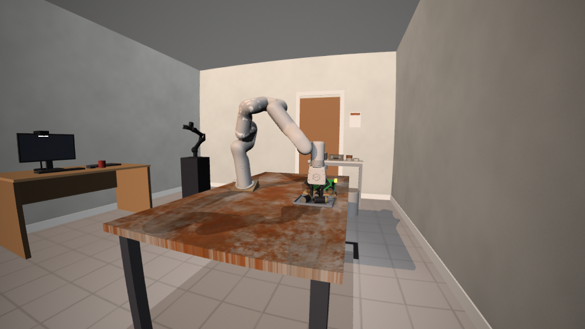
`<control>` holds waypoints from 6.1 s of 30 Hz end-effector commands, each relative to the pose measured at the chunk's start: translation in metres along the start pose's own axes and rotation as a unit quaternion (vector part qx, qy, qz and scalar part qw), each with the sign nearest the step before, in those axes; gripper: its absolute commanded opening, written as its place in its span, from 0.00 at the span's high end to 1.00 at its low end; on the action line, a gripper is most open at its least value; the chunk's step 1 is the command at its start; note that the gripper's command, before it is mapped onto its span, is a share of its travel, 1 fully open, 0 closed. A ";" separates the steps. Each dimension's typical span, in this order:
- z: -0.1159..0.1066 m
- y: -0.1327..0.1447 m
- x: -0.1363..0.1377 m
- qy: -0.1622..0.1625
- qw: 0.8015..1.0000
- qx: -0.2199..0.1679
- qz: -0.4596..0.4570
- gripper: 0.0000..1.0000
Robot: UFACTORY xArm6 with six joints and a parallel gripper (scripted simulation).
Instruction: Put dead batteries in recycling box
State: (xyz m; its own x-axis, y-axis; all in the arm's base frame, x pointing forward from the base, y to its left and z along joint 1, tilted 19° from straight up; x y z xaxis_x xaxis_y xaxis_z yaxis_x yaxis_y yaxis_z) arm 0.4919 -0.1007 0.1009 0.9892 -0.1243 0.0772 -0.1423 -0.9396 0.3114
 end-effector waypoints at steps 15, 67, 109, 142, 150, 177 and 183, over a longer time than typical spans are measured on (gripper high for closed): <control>-0.042 0.000 0.001 0.002 1.000 0.000 0.000 0.49; -0.124 -0.138 0.052 0.002 1.000 0.000 0.000 0.49; -0.054 -0.138 0.053 0.002 1.000 0.000 0.000 0.49; -0.020 -0.139 0.054 0.002 1.000 0.000 0.000 0.49; -0.017 -0.139 0.054 0.002 1.000 0.000 0.000 0.49; -0.009 -0.139 0.054 0.002 1.000 0.000 0.000 0.72; -0.009 -0.139 0.054 0.002 1.000 0.000 0.000 0.72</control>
State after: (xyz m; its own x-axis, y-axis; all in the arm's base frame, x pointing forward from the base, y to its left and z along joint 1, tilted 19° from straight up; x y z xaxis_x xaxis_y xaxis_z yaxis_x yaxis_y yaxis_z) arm 0.5636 0.0253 0.0692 0.9893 -0.1235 0.0772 -0.1416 -0.9393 0.3124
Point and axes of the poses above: the point where the finger pads meet when closed, its own z axis out along the fingers, its own x axis across the jaws, y = z × x, the point moved 4 cm from there along -z, back along the fingers, and after that the axes turned 5 degrees about z, right-handed, at the moved point
